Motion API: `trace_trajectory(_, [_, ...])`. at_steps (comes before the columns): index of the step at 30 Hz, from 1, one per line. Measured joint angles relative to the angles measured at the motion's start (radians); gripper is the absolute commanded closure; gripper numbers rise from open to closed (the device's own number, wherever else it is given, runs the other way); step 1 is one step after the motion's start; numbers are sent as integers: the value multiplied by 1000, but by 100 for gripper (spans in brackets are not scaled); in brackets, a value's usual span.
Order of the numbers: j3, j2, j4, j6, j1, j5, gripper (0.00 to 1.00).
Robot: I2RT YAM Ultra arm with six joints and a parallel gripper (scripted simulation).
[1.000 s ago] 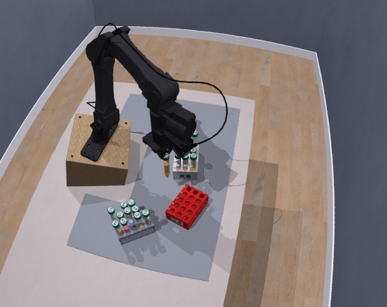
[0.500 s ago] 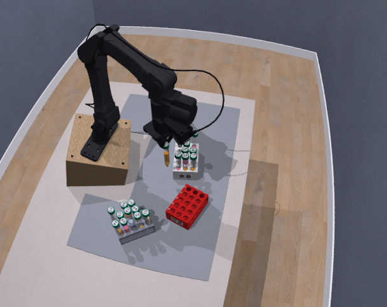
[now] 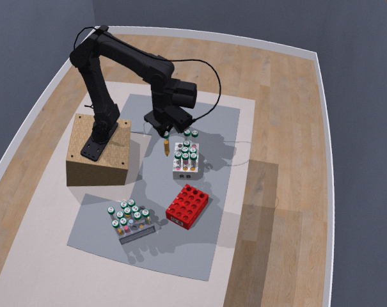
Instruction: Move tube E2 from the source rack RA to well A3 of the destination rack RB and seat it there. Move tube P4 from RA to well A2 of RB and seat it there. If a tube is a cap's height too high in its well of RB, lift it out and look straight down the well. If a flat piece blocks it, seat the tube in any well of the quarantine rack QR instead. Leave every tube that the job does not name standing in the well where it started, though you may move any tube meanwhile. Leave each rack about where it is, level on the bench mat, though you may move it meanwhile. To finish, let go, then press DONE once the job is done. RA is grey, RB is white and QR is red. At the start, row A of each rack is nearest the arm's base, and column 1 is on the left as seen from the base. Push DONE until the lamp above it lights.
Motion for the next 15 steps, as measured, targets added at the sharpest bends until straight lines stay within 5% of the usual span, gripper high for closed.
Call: trace_trajectory(15, [-11,-35,-3,249,263,69,100])
